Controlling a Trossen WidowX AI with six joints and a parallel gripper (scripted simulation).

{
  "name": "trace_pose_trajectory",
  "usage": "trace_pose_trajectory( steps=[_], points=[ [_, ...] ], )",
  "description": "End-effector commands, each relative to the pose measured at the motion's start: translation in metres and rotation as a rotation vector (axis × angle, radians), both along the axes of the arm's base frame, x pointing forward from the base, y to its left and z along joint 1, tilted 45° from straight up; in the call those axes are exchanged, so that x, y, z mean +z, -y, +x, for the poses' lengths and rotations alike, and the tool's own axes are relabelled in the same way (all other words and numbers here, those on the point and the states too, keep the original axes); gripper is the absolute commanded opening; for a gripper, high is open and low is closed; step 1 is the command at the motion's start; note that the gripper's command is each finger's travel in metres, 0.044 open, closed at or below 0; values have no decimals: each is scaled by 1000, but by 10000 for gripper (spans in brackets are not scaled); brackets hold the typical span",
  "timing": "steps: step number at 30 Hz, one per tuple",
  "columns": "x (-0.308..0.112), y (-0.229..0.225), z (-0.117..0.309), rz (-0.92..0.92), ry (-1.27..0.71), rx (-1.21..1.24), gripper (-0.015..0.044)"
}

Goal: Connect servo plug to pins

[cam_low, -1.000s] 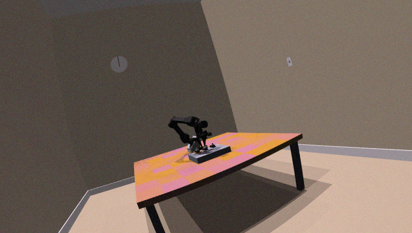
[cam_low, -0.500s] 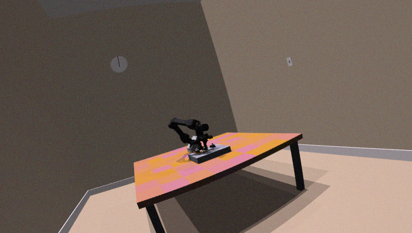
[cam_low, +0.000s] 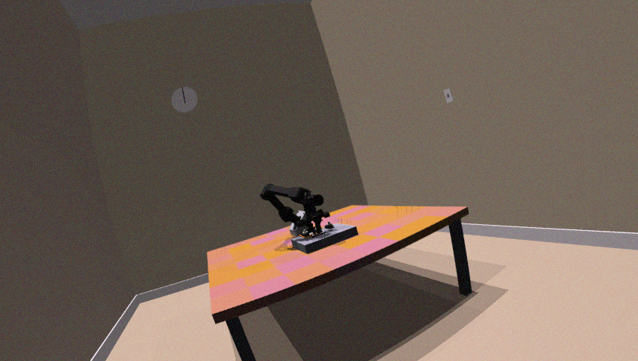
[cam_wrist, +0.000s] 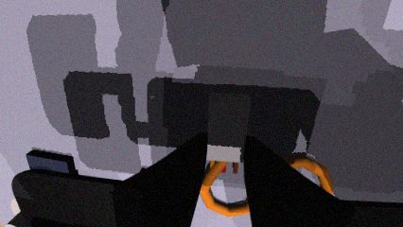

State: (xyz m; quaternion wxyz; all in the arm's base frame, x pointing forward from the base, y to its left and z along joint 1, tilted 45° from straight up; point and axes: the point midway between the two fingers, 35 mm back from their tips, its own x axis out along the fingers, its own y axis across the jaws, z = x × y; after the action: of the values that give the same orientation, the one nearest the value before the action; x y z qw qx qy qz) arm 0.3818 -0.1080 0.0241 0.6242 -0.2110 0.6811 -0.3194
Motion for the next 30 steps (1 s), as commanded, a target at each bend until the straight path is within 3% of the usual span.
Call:
trace_pose_trajectory(
  steps=[1,20,30],
  points=[
    [-1,2,-1,-4,-4,1,16],
    [40,-39,7,-1,-4,1,0],
    [38,-59,-20,5,3,-3,0]
  ],
)
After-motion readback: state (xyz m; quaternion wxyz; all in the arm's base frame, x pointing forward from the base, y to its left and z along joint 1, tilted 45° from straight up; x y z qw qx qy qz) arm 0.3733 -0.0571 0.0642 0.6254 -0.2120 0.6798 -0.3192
